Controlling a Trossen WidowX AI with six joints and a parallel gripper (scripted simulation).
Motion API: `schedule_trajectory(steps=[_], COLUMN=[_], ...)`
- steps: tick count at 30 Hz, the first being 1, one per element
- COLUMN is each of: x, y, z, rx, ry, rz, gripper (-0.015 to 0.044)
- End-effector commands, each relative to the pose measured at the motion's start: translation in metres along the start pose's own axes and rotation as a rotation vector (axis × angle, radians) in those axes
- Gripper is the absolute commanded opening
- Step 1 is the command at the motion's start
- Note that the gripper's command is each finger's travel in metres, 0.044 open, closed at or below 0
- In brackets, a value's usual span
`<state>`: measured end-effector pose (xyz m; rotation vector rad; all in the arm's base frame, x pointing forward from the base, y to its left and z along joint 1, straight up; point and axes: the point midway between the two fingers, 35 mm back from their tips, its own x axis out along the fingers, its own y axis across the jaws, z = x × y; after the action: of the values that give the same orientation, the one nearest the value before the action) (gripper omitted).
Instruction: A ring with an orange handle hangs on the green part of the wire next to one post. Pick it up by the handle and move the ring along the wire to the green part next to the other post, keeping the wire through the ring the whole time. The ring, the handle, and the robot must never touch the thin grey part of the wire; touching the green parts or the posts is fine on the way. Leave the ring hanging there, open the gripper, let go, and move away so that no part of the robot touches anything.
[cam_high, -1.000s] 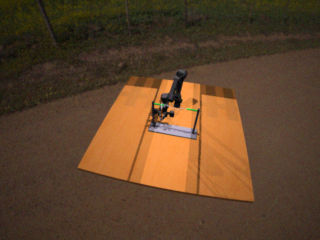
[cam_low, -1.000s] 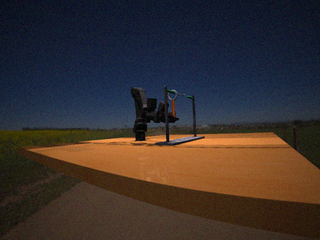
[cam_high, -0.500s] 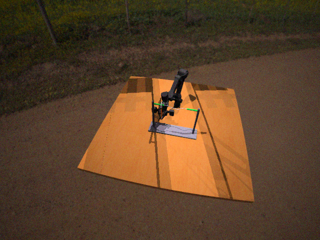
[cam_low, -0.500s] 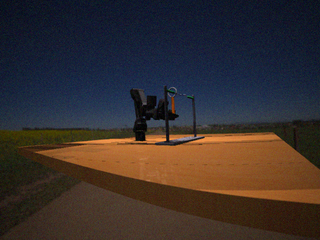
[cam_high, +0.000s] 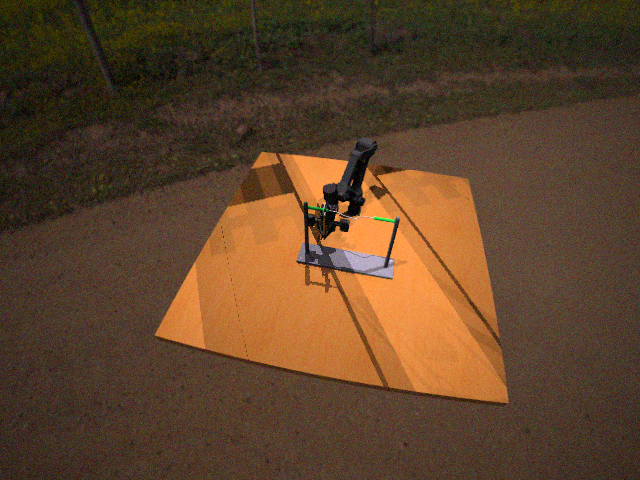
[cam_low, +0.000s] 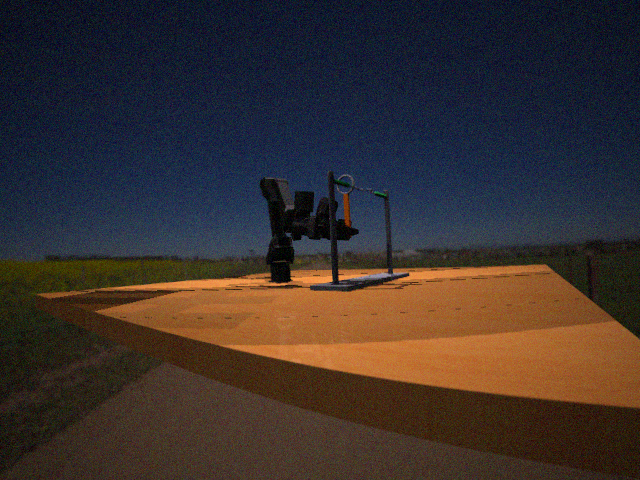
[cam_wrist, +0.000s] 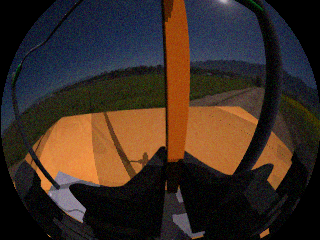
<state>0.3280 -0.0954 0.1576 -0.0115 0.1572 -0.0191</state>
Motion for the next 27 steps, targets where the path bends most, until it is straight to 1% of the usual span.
schedule_trajectory(steps=[1,27], x=[0.0,0.0], y=[0.003,0.027], z=[0.0,0.0], rx=[0.001,-0.007], ry=[0.002,0.005], rz=[-0.004,-0.024], gripper=[-0.015,-0.015])
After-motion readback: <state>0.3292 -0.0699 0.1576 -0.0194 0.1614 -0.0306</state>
